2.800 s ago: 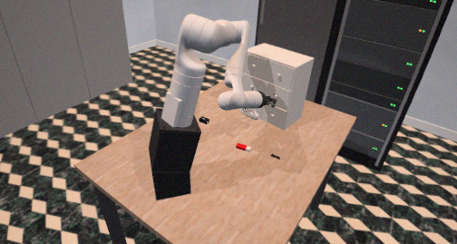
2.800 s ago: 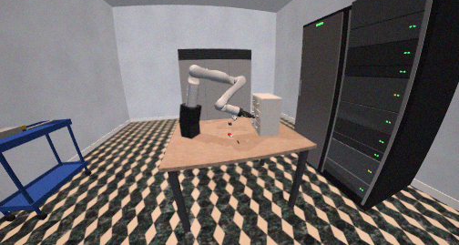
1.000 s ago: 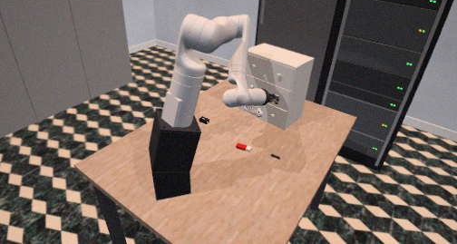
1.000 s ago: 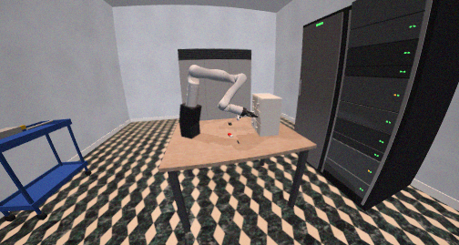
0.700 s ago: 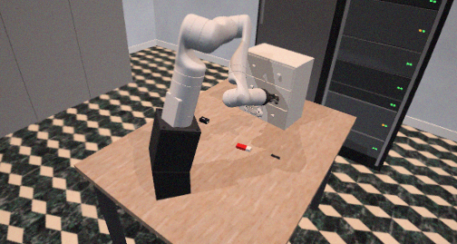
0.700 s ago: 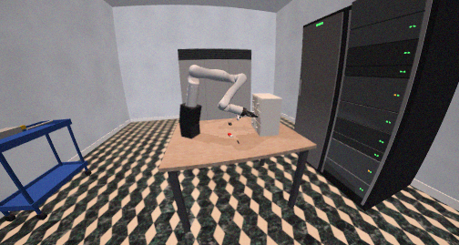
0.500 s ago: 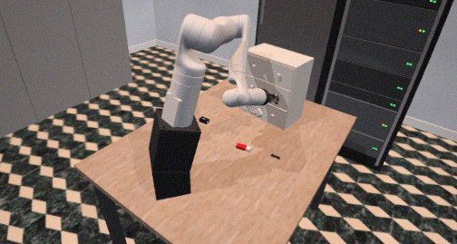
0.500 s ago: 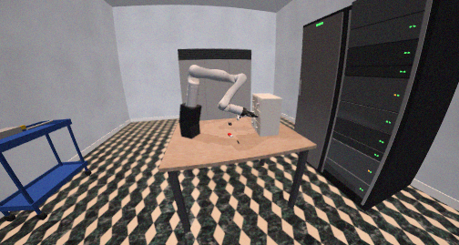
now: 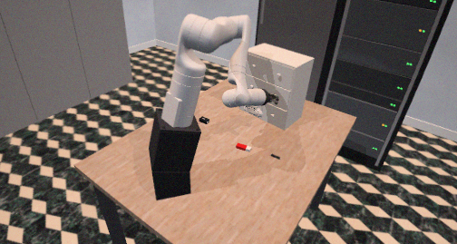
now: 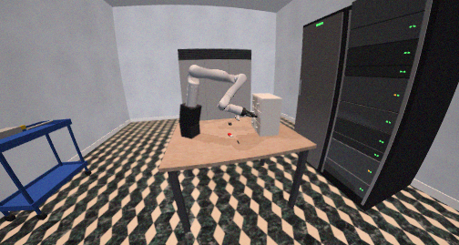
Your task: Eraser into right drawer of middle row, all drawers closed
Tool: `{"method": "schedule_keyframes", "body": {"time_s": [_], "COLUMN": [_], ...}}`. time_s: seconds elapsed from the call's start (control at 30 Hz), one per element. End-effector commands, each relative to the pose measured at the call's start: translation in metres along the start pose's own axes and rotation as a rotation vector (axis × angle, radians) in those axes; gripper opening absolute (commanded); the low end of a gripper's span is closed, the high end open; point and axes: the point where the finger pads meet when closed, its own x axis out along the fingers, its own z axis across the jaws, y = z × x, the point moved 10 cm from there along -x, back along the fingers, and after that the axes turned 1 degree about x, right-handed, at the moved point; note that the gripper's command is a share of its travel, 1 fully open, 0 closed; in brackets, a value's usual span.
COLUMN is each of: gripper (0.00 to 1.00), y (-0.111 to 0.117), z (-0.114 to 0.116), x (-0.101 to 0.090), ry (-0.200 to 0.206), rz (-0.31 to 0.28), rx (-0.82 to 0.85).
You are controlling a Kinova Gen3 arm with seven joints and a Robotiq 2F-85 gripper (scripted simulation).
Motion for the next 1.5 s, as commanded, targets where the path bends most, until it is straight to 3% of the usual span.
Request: {"method": "schedule_keyframes", "body": {"time_s": [0.0,1.47], "gripper": [0.13,0.13], "y": [0.000,0.016], "z": [0.000,0.000], "x": [-0.001,-0.046], "ry": [0.000,0.000], "rz": [-0.001,-0.001], "rx": [-0.001,-0.001]}}
